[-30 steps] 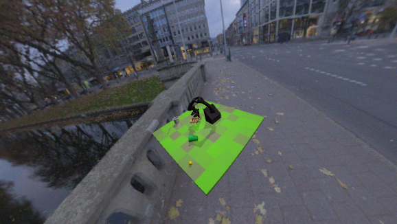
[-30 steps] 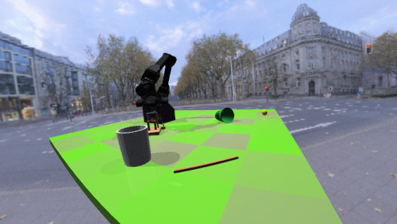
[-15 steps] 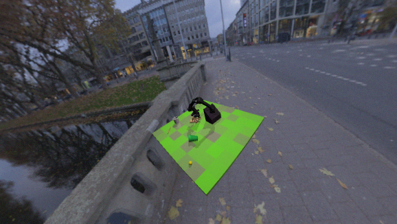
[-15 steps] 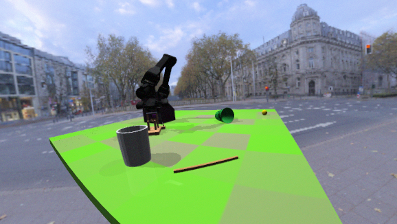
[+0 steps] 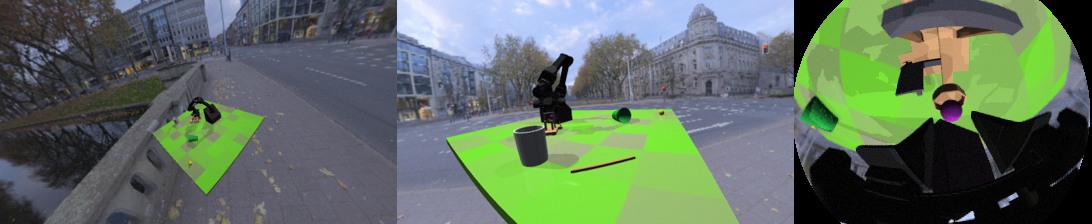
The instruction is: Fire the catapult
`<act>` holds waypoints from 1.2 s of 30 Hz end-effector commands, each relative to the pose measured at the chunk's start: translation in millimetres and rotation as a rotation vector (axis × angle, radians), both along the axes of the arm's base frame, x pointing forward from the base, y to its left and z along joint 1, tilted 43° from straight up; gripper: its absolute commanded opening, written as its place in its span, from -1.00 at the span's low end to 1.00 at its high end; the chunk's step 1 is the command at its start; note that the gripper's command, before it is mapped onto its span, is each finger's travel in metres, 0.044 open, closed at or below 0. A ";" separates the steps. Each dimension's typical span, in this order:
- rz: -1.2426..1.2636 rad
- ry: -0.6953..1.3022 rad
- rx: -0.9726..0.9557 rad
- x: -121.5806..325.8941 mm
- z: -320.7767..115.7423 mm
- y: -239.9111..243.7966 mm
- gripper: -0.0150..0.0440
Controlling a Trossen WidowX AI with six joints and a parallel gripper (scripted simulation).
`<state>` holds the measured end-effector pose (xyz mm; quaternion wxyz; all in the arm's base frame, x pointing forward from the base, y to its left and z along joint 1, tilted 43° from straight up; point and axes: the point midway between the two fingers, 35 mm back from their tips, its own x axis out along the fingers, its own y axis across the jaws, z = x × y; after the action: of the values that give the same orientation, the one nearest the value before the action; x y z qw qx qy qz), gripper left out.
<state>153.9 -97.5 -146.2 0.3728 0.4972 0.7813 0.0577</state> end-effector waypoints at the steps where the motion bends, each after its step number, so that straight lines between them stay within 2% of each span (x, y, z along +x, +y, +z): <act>1: -0.003 -0.010 -0.016 3.9 32.5 -37.4 0.75; 4: -0.005 -0.008 -0.014 0.2 70.0 -67.9 1.00; 7: -0.005 -0.007 -0.014 -1.3 78.8 -74.2 1.00; 8: -0.013 -0.009 -0.017 3.4 54.1 -57.4 1.00; 9: -0.019 -0.017 -0.032 6.1 51.0 -60.6 1.00; 20: -0.154 -0.204 -0.331 69.1 -2.8 -137.4 1.00; 28: -0.255 -0.366 -0.528 118.5 -23.1 -200.3 1.00; 36: -0.352 -0.545 -0.704 166.9 -25.4 -263.6 1.00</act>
<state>298.6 -332.5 -173.0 0.6758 0.4428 0.5748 -0.1296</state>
